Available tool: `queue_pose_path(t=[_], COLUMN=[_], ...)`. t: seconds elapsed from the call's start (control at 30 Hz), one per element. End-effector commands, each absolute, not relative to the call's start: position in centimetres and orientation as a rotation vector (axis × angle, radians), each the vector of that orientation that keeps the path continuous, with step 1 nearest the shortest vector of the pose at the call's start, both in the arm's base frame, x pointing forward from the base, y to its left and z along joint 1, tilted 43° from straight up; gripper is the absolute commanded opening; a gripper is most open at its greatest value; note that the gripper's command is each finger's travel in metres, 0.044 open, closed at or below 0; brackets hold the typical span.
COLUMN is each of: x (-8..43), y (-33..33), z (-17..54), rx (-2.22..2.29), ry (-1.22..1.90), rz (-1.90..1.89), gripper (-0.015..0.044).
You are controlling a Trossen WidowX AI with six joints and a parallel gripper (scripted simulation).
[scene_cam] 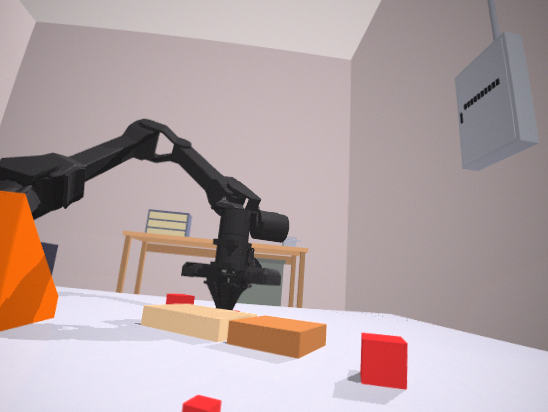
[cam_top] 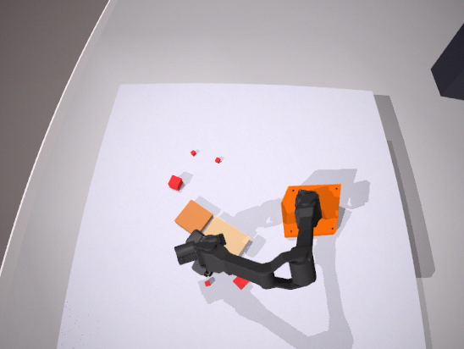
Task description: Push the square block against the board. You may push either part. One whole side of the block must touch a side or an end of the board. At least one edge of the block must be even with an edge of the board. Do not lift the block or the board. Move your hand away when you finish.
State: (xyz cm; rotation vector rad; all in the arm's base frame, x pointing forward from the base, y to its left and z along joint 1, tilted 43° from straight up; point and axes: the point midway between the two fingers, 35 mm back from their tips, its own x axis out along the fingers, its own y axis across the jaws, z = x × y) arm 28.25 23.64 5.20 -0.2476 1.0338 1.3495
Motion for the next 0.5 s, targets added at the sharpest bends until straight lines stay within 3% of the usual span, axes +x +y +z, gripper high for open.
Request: queue_pose_path(t=[0.0,0.47], x=[28.9,30.0], y=[24.1,25.6], z=[5.6,6.9], rx=[-0.252,-0.251], ry=[1.032,1.030], rz=[1.344,1.344], gripper=[0.0000,0.0000])
